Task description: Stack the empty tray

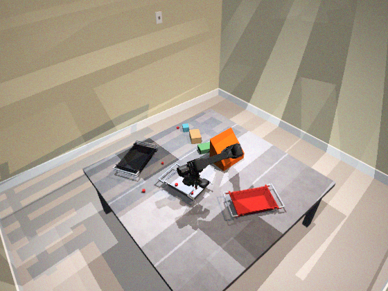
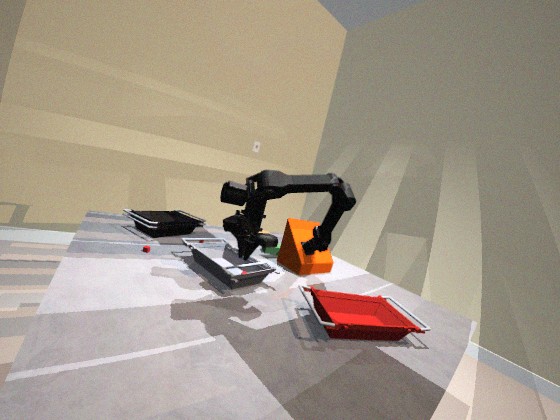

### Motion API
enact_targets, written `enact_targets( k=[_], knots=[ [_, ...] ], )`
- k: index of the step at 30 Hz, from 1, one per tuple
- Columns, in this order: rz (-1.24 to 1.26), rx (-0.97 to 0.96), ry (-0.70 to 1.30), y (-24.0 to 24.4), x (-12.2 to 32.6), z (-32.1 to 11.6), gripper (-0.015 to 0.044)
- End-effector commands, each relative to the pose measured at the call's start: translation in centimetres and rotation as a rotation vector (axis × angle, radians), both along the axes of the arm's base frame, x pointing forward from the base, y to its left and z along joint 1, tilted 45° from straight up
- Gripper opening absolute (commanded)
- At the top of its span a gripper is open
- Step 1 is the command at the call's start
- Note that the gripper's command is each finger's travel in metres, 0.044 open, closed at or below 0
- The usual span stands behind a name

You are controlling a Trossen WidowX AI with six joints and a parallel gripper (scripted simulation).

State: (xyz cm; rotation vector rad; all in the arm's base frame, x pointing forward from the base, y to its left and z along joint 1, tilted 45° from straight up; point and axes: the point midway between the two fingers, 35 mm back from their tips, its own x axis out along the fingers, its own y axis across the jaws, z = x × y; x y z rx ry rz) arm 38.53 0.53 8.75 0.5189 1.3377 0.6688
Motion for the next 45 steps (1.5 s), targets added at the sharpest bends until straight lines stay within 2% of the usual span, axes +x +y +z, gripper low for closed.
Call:
enact_targets(
  k=[1, 18, 27, 28, 29, 37, 45],
  knots=[
    [-0.001, 0.0, 0.001, 0.1, 0.0, 0.0, 0.0082],
    [-0.001, 0.0, 0.001, -0.1, 0.0, 0.1, 0.0082],
    [-0.006, -0.002, -0.001, -6.0, -0.9, 5.9, 0.0082],
    [0.001, 0.004, 0.005, -4.0, -0.2, 3.7, 0.0082],
    [0.001, 0.003, 0.004, -4.5, 0.1, 3.1, 0.0082],
    [-0.001, -0.014, 0.001, -12.7, 2.3, -6.9, 0.0082],
    [0.003, -0.012, -0.004, -19.1, 0.7, -17.3, 0.0082]
  ],
)
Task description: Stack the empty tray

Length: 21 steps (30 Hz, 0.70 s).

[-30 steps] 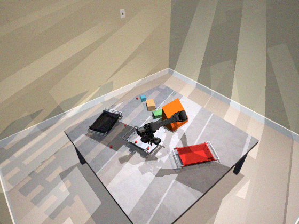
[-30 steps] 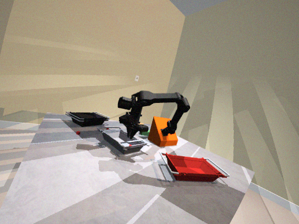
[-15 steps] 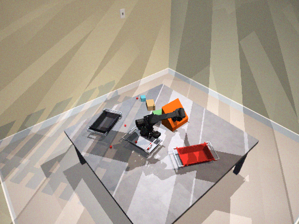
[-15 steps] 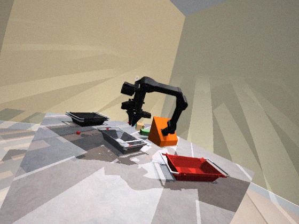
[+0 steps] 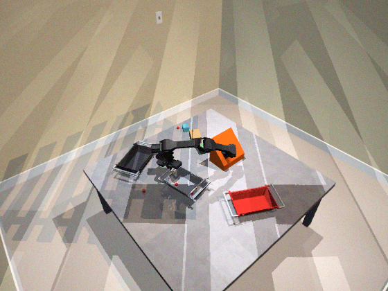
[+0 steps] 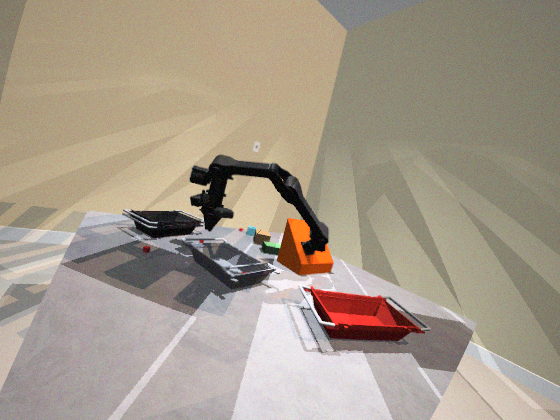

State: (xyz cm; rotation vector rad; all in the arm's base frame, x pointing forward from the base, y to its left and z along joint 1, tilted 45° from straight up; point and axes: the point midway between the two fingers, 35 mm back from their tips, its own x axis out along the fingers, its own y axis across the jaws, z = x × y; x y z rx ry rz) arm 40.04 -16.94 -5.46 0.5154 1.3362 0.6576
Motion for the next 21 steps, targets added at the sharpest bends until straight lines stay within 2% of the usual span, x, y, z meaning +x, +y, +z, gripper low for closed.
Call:
enact_targets(
  k=[1, 11, 21],
  knots=[
    [0.009, -0.003, -0.002, -1.7, -0.9, -3.4, 0.0082],
    [0.009, -0.003, -0.002, -1.6, -0.9, -3.5, 0.0082],
    [0.009, -0.002, -0.003, 0.5, -0.4, -5.8, 0.0082]
  ],
)
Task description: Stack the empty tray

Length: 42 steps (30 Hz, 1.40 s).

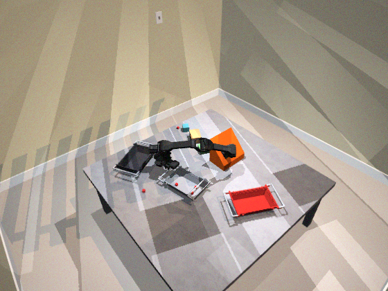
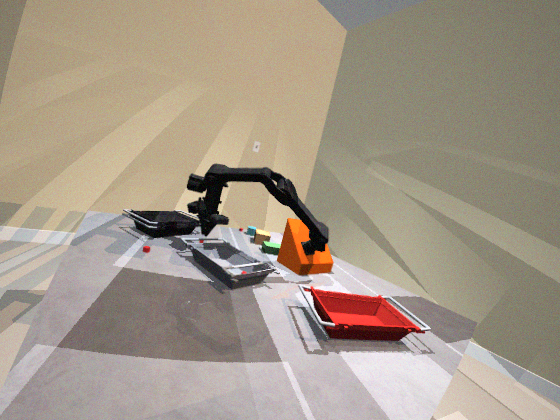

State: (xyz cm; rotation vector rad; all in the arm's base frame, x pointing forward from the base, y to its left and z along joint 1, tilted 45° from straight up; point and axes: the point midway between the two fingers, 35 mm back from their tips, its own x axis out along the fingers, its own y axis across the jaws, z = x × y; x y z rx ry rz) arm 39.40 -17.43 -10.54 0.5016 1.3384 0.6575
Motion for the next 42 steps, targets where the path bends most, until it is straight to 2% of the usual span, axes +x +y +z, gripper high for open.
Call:
enact_targets(
  k=[1, 11, 24, 42],
  knots=[
    [0.002, 0.008, 0.0, 1.3, 0.2, -0.9, 0.0082],
    [0.002, 0.009, 0.0, 3.0, 0.4, -2.5, 0.0082],
    [0.002, 0.009, 0.001, 2.6, -0.3, 1.4, 0.0082],
    [0.002, 0.013, 0.002, 7.3, -0.9, 3.6, 0.0082]
  ],
)
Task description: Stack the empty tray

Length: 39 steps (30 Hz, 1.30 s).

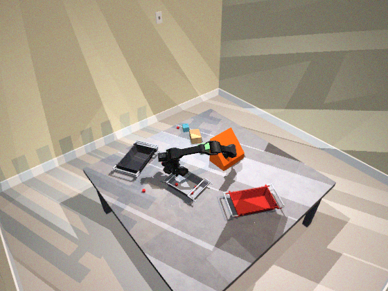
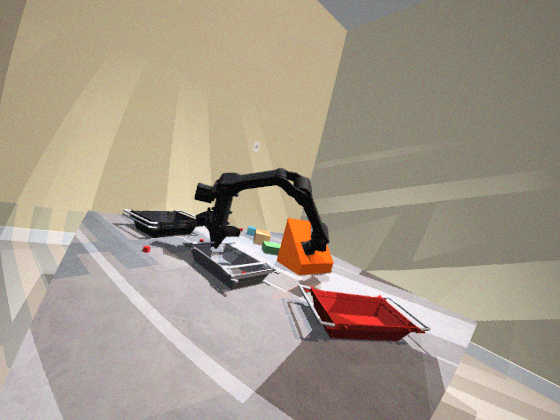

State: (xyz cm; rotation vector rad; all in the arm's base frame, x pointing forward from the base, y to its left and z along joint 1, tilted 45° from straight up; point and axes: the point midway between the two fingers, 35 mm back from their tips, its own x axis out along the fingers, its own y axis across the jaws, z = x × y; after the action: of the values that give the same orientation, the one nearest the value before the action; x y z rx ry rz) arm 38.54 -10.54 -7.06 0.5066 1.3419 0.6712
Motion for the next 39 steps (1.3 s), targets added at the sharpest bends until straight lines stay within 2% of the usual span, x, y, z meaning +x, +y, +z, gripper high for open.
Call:
enact_targets(
  k=[1, 10, 32, 35, 39],
  knots=[
    [-0.006, 0.002, -0.002, 0.2, 0.0, 0.2, 0.0082],
    [-0.006, 0.0, -0.001, -3.1, -0.4, 2.7, 0.0082],
    [-0.01, 0.004, -0.005, -2.3, -0.1, 2.3, 0.0082],
    [-0.01, 0.004, -0.005, -2.3, -0.1, 2.3, 0.0003],
    [-0.01, 0.004, -0.005, -2.3, -0.1, 2.3, 0.0]
  ],
)
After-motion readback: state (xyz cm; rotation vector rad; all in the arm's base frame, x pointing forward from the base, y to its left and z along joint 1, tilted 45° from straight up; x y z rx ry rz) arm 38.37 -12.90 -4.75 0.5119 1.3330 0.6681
